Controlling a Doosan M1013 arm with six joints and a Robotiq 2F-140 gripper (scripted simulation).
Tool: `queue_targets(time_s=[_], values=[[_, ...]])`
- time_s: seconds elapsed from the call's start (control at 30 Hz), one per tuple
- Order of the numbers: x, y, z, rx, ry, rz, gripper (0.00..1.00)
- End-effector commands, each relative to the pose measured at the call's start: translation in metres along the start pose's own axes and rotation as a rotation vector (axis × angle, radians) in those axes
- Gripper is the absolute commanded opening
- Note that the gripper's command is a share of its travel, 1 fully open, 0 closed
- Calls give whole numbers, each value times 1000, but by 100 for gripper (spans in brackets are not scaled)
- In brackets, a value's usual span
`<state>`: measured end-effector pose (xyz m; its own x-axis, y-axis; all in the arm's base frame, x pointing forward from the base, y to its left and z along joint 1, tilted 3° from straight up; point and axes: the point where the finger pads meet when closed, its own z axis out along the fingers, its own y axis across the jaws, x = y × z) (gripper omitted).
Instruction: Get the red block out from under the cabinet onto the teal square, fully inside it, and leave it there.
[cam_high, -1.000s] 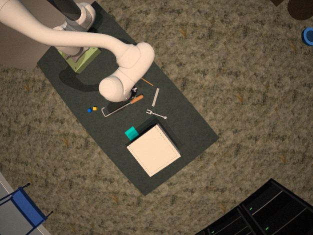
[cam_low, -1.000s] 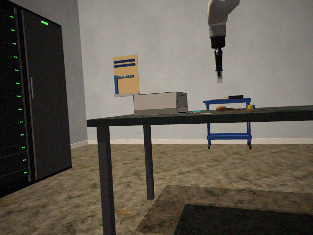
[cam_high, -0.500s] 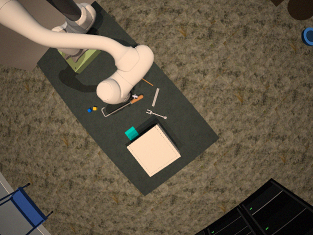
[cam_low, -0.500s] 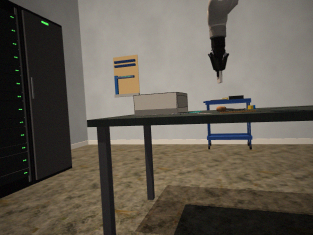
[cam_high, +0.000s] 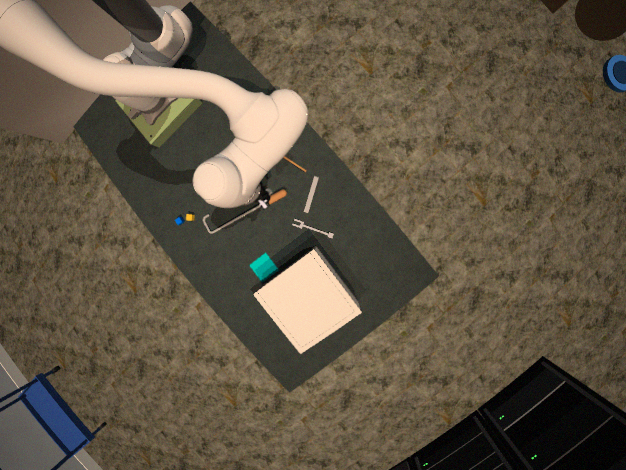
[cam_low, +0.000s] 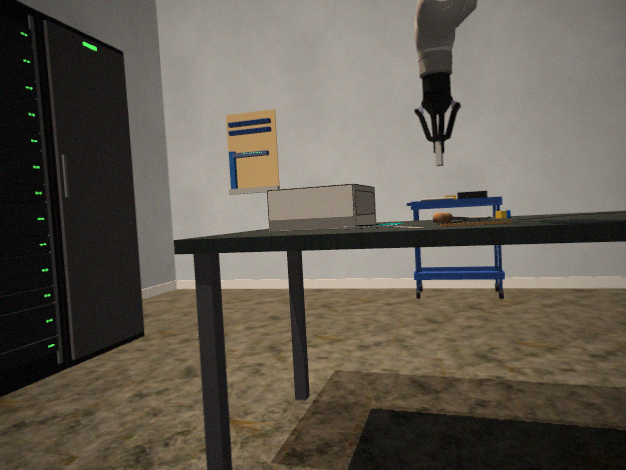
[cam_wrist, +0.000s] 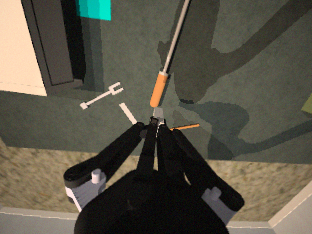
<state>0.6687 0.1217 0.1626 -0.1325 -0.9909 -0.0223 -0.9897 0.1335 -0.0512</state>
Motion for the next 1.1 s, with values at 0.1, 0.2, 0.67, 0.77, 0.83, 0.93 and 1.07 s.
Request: queue_targets(time_s=[0.1,0.2,0.67,0.77,0.83,0.93,1.07], values=[[-1,-2,-3,10,29,90,0],[-1,-2,-3,10,29,90,0],[-1,-2,-3,10,29,90,34],[-1,-2,-3,10,29,90,34],[-1,-2,-3,10,29,90,34],[-1,-2,-3,10,29,90,34],[-1,-2,-3,10,29,90,34]])
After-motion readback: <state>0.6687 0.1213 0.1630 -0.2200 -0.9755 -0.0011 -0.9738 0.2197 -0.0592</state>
